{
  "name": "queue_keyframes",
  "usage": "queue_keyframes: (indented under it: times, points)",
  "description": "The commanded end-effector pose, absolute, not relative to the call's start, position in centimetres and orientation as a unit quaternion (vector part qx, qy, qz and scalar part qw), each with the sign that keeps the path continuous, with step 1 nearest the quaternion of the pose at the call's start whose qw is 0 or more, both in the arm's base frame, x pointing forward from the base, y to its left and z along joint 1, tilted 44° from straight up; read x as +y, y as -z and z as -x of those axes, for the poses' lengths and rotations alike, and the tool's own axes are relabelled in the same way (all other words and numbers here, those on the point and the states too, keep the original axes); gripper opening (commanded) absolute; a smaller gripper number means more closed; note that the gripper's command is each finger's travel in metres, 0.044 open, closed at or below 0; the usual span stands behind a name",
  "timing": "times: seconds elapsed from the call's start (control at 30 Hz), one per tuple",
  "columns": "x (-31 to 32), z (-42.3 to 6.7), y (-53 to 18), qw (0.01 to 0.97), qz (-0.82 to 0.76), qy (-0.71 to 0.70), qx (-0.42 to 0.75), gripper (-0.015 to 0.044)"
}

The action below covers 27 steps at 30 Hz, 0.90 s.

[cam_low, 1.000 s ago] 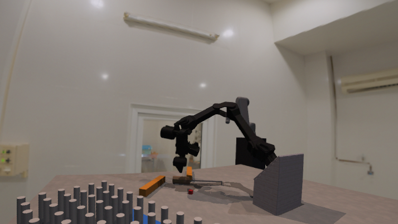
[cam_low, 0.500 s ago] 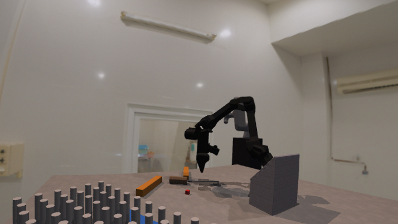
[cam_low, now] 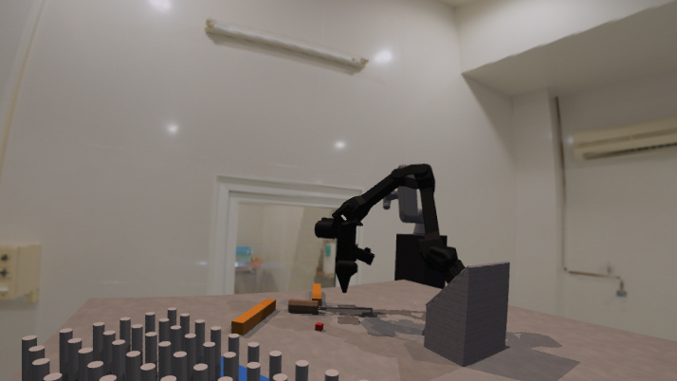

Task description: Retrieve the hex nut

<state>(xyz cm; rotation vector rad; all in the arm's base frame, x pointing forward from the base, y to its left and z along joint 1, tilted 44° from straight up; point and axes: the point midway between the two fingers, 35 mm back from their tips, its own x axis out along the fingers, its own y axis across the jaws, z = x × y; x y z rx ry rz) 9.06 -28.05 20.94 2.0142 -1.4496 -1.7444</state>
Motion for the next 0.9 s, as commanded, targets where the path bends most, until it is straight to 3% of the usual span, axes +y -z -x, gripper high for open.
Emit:
queue_keyframes:
  times: [0.0, 0.87]
  points:
    - [-28.3, -9.1, -20.6, 0.055, -0.664, 0.576, -0.474, 0.0280]
    - [-31.3, -8.7, -17.7, 0.056, -0.664, 0.576, -0.474, 0.0280]
